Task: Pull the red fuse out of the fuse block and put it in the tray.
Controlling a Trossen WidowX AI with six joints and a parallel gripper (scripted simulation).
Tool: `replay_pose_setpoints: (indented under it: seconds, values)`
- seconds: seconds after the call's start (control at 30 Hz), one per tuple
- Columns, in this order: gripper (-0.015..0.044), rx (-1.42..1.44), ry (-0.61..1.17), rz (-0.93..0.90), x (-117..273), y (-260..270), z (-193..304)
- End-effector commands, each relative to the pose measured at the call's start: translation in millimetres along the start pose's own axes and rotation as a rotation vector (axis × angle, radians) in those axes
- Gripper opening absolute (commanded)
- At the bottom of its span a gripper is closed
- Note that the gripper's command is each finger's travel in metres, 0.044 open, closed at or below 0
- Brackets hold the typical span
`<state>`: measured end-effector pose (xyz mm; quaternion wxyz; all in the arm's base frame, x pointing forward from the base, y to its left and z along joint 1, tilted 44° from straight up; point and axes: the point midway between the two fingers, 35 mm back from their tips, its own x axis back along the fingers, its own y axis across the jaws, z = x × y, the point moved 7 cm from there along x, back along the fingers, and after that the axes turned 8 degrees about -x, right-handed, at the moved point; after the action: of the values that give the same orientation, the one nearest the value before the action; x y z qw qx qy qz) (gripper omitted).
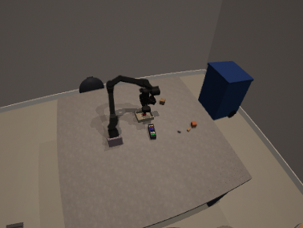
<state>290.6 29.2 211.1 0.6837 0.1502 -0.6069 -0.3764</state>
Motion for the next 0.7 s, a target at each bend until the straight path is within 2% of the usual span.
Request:
replay_pose_setpoints:
  seconds: [0.0,0.67]
  values:
    - [0.033,0.002,-0.018,-0.006,23.9,0.0,-1.0]
    - [0.033,-0.002,-0.015,-0.007,22.1,-0.4,-0.6]
